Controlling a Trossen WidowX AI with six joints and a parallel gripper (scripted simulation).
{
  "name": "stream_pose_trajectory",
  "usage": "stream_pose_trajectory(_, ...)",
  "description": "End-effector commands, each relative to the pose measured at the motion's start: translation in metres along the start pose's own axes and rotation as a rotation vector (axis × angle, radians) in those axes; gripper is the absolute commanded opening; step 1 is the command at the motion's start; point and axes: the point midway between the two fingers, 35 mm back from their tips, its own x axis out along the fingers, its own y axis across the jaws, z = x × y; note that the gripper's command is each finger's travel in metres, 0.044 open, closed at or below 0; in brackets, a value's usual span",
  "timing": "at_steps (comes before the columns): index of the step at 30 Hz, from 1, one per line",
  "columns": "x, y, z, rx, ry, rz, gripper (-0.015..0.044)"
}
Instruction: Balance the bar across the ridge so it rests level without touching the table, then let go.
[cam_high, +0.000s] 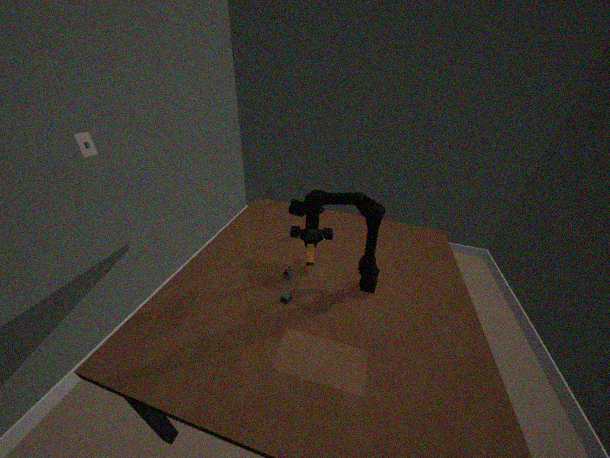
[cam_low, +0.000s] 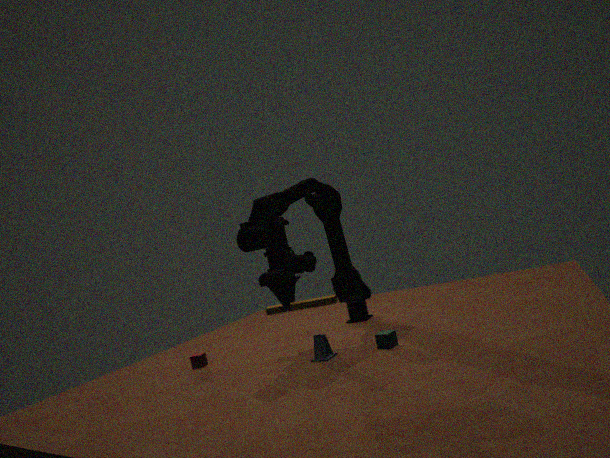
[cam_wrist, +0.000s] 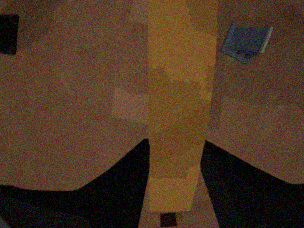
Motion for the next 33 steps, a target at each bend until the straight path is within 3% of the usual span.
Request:
stream_pose_trajectory(1, -0.004, -0.012, 0.004, -0.133, 0.0, -0.009, 0.0)
stream_pose_trajectory(33, -0.005, -0.115, 0.063, -1.181, 0.005, -0.018, 0.0)
